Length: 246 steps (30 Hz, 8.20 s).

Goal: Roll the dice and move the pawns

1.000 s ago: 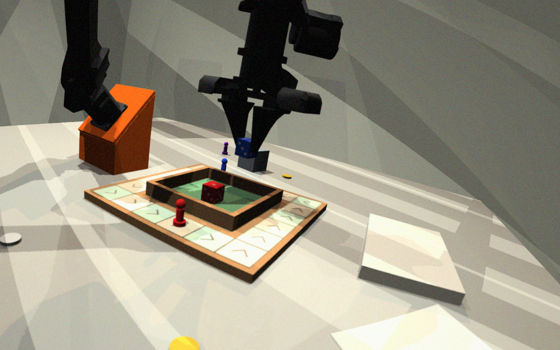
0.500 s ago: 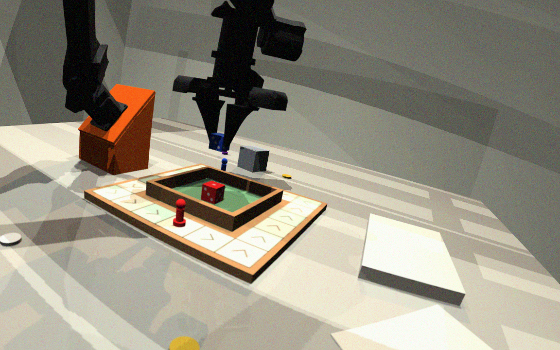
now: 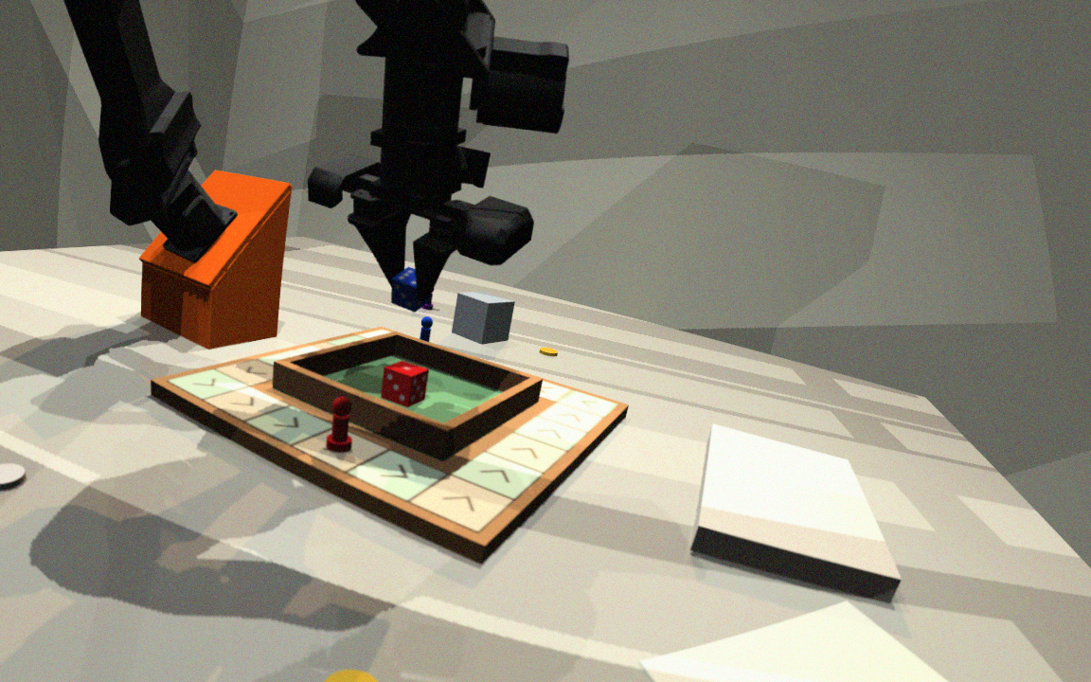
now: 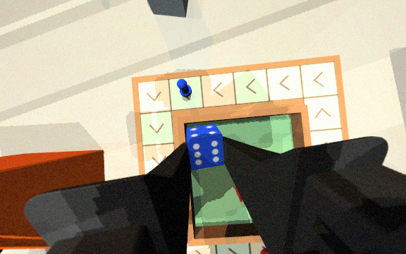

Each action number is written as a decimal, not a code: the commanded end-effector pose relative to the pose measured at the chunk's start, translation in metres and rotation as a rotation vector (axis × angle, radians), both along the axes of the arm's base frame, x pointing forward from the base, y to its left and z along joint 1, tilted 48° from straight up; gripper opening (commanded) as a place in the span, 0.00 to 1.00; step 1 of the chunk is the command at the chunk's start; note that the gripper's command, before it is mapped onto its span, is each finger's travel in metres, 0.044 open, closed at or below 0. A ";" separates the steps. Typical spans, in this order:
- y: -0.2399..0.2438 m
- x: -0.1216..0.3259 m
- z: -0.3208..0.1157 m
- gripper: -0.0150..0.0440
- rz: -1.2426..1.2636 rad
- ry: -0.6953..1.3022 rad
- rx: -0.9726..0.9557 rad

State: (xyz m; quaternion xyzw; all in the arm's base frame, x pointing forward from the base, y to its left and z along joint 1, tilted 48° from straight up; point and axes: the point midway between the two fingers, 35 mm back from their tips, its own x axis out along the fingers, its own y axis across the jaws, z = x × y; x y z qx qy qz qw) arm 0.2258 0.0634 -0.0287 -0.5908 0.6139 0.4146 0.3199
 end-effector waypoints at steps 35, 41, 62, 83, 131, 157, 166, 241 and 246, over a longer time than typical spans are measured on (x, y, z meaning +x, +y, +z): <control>0.006 0.008 0.039 0.25 0.030 -0.046 0.493; 0.006 0.008 0.039 0.25 0.030 -0.046 0.493; 0.030 0.018 0.056 1.00 0.009 -0.028 0.334; -0.019 0.078 0.055 0.73 -0.369 -0.439 -0.284; -0.128 0.076 0.079 0.59 -1.136 -1.032 -0.313; -0.138 0.076 0.071 0.25 -1.135 -1.034 -0.314; -0.103 0.080 0.098 0.25 -1.139 -1.026 -0.303; -0.132 0.123 0.073 0.88 -1.142 -1.036 -0.310; -0.104 0.121 0.097 1.00 -1.139 -1.034 -0.310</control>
